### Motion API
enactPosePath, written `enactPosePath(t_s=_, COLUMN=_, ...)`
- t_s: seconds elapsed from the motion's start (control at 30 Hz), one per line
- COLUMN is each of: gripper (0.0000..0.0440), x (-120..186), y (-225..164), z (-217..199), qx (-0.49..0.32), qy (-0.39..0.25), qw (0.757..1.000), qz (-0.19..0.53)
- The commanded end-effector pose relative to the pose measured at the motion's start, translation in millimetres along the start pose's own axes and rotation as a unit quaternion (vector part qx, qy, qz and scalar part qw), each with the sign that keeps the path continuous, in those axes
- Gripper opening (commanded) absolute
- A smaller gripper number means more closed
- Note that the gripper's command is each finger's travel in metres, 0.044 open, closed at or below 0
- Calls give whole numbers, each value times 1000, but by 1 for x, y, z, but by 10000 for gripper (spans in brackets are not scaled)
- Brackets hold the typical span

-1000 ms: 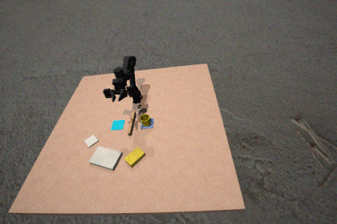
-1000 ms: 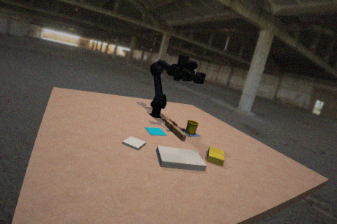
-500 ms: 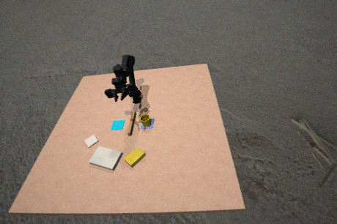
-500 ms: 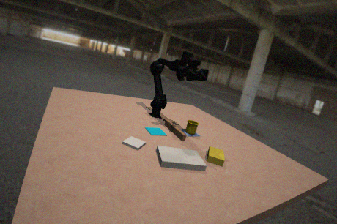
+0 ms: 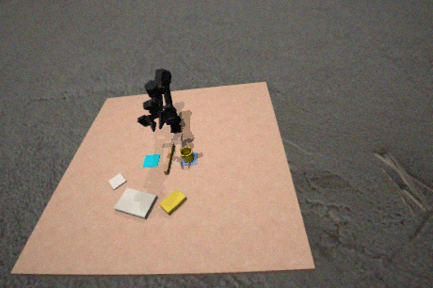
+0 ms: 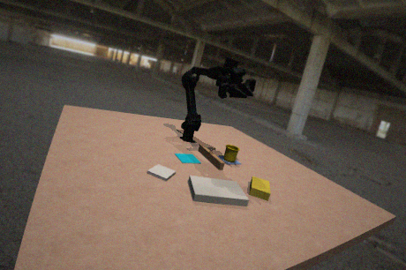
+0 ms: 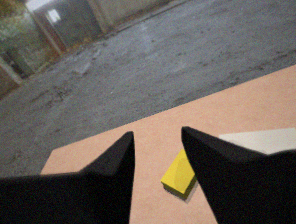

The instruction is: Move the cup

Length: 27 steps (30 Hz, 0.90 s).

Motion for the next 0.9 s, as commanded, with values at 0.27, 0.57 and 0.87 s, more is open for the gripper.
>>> enactPosePath(t_s=0.27, gripper=170, x=-4, y=10, z=14, qx=-86, qy=15, qw=994, qz=69)
enactPosePath(t_s=0.57, gripper=179, x=-8, y=14, z=25, qx=-152, qy=13, qw=980, qz=126)
enactPosePath(t_s=0.87, gripper=180, x=-13, y=15, z=35, qx=-214, qy=1, qw=959, qz=185)
Point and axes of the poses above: the point midway between the two fingers, 35 mm back from their tips, its own x axis back along the fingers, its own z axis across the jaws, y = z × x, the point moved 8 cm from there along x, back along the fingers, and after that the axes turned 13 degrees about x, right-handed, at the moved point
